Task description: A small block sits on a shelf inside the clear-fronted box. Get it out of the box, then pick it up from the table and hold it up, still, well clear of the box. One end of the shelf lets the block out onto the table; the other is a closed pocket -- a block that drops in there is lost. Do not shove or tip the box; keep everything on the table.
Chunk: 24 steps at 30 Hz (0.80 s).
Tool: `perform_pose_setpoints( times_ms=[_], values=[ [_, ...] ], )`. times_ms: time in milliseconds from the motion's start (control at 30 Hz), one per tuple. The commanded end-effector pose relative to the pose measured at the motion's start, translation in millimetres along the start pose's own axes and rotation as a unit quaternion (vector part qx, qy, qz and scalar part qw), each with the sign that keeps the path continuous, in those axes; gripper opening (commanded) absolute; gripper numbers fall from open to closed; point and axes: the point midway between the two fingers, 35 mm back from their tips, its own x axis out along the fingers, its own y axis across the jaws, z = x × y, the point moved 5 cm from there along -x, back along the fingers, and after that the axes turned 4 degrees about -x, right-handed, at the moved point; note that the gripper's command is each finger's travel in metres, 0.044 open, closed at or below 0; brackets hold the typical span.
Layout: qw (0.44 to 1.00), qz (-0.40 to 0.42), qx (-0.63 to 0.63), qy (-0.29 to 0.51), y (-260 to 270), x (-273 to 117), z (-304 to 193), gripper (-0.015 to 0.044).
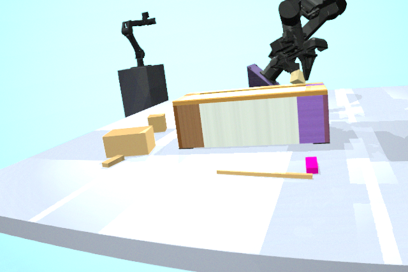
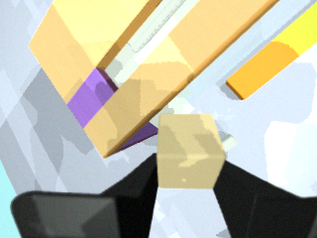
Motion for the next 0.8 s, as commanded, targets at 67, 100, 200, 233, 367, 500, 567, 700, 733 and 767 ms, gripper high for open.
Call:
perform_pose_setpoints(
  times_ms=[67,100,200,233,367,500,567,700,733,767],
  values=[
    [0.990,0.010,0.140,0.003,1.2,-6.1,3.0,0.0000],
    [0.987,0.011,0.161,0.003,1.2,-6.8,3.3,0.0000],
    [0.975,0.015,0.222,0.006,1.0,-9.1,4.3,0.0000],
    [0.970,0.016,0.242,0.006,0.9,-9.9,4.6,0.0000],
    [0.946,0.021,0.322,0.010,0.7,-13.1,5.8,0.0000],
    [0.916,0.026,0.400,0.014,0.6,-16.2,7.0,0.0000],
    [0.899,0.028,0.437,0.017,0.5,-17.8,7.6,0.0000],
    [0.859,0.032,0.511,0.022,0.4,-21.1,8.8,0.0000],
    [0.848,0.033,0.528,0.024,0.4,-21.9,9.1,0.0000],
    [0.837,0.034,0.546,0.025,0.3,-22.7,9.4,0.0000]
  ],
)
